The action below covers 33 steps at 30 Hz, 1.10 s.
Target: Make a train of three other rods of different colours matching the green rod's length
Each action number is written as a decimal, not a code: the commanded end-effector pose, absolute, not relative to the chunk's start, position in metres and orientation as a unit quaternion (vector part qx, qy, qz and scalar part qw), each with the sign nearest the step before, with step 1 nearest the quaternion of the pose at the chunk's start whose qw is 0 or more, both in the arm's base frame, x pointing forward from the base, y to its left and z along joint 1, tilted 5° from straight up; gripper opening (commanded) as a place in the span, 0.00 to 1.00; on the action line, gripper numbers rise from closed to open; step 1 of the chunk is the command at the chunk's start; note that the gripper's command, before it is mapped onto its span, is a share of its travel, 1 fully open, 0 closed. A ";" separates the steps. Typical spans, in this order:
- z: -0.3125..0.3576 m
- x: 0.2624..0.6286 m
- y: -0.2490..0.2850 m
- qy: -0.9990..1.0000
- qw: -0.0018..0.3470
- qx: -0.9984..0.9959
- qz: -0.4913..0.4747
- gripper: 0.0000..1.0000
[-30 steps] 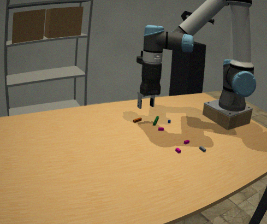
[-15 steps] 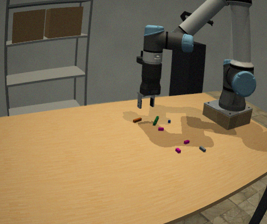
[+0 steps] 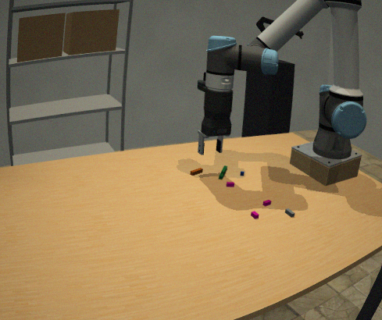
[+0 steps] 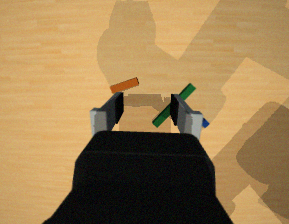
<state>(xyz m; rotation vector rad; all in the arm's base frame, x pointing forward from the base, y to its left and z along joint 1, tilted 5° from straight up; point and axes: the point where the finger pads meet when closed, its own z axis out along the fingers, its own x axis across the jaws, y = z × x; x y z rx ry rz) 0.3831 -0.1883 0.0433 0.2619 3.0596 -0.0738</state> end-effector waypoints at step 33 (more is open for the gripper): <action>0.041 0.303 -0.130 0.903 0.042 0.429 -0.010 0.54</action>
